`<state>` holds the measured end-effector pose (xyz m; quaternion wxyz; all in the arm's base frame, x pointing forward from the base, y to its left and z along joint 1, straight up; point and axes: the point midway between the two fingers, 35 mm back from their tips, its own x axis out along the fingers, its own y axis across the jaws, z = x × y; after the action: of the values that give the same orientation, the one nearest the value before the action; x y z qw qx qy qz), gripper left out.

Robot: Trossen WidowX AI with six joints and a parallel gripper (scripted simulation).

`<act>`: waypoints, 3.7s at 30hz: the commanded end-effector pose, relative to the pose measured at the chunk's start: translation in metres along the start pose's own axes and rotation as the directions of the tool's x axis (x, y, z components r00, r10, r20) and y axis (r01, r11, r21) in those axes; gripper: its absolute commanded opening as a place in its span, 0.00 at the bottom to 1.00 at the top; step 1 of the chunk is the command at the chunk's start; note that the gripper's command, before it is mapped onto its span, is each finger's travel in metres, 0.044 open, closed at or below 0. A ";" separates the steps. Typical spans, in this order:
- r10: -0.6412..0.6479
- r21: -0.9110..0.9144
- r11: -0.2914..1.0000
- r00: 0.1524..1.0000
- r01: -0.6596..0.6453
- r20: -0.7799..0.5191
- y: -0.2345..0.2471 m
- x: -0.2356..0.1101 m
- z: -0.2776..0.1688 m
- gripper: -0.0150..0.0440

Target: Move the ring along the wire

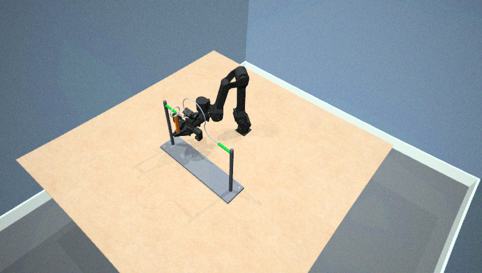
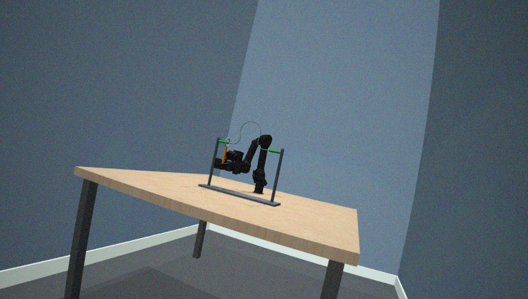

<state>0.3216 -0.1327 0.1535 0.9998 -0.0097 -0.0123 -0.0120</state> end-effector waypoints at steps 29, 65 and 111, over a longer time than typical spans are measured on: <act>0.000 0.102 0.995 1.000 0.001 -0.005 0.044 -0.001 0.000 0.00; 0.077 0.647 0.763 0.993 -0.002 -0.088 0.142 -0.013 0.043 0.00; 0.496 0.989 -0.144 0.867 0.033 0.043 0.180 -0.064 0.201 0.00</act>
<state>0.2576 0.0541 0.3408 0.6546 0.7149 0.1688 0.1785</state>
